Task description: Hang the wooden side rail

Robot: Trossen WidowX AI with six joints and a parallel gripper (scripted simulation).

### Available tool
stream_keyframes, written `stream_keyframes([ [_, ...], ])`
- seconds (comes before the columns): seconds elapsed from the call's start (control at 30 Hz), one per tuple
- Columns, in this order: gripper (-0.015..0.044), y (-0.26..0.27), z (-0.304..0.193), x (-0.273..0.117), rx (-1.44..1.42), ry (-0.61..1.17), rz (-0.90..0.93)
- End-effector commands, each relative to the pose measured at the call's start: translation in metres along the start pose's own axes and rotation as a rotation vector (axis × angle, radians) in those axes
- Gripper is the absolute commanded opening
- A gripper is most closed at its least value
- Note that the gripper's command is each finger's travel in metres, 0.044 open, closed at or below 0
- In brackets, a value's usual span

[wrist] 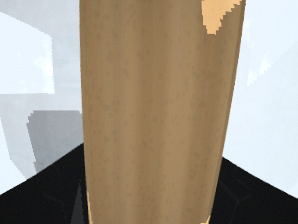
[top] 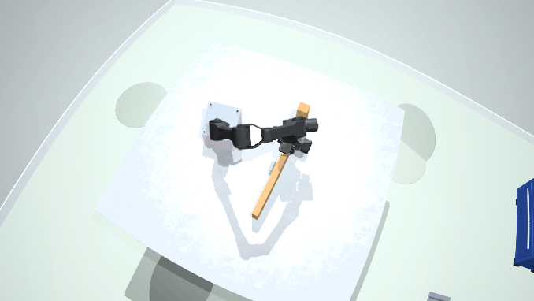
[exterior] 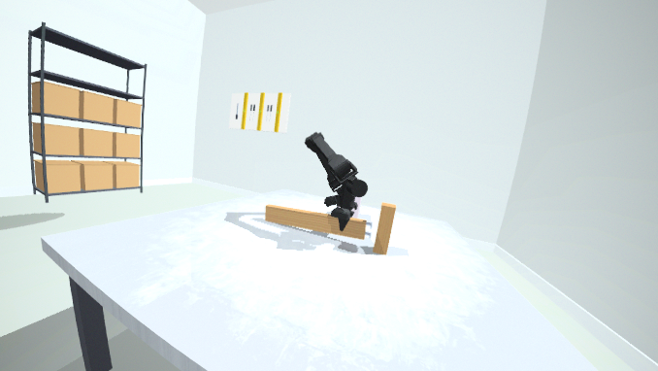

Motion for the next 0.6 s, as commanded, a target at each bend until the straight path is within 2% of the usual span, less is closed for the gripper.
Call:
stream_keyframes([
  [0.0,0.0,-0.0002,-0.0039,-0.005,-0.005,0.01,0.01],
  [0.57,0.0,-0.0007,-0.0055,-0.0047,-0.005,0.01,0.01],
])
Point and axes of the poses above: the point midway between the two fingers, 35 mm back from their tips, its own x axis out along the fingers, its own y axis across the jaws, z = x × y, the point moved 7 cm from there along -x, back along the fingers, and after that the axes turned 9 degrees about x, right-handed, at the moved point
